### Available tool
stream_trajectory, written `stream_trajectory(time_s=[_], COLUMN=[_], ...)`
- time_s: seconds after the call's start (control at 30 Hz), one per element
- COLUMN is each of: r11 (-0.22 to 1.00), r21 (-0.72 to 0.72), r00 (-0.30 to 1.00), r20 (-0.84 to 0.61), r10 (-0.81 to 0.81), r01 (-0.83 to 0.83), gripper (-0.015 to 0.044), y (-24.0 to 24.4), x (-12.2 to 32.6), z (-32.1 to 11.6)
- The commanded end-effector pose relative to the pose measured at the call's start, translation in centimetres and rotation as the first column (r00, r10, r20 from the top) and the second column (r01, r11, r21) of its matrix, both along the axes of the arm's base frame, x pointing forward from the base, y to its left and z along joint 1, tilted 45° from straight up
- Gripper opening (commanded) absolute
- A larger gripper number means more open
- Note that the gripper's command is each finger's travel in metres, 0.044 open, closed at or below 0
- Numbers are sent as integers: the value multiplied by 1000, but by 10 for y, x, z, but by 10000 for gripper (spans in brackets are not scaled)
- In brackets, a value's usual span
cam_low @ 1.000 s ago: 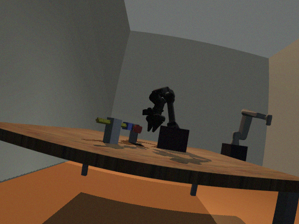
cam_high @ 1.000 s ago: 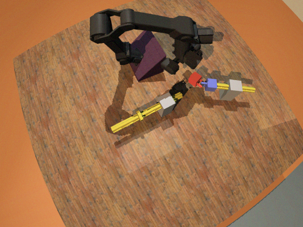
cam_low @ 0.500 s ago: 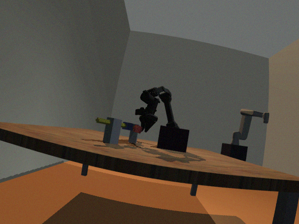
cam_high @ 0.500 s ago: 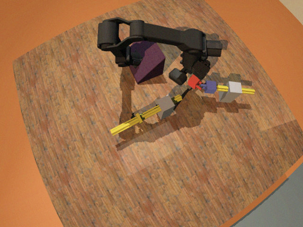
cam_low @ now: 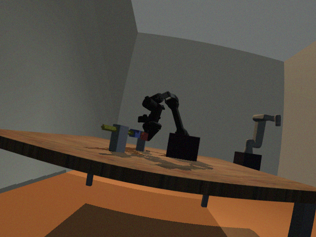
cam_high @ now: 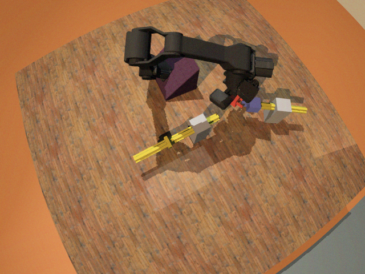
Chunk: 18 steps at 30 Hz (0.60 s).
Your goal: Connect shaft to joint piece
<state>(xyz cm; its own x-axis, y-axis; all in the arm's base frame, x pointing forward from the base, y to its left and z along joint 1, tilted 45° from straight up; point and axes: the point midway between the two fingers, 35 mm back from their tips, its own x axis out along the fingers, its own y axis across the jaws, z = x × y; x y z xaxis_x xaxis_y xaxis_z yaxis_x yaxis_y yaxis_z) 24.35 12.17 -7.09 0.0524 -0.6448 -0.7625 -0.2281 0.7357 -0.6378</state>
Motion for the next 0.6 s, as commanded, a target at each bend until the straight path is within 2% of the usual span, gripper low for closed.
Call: stream_trajectory(time_s=[0.0, 0.33, 0.57], r11=[1000, 1000, 1000], r21=[-9, -9, -9], r00=[1000, 1000, 1000], r20=[-7, -6, -6], r10=[5, 5, 5], r01=[-5, -5, -5], gripper=[440, 440, 256], y=[-6, -15, -15], x=[0, 1, 1], z=[-6, -16, -16])
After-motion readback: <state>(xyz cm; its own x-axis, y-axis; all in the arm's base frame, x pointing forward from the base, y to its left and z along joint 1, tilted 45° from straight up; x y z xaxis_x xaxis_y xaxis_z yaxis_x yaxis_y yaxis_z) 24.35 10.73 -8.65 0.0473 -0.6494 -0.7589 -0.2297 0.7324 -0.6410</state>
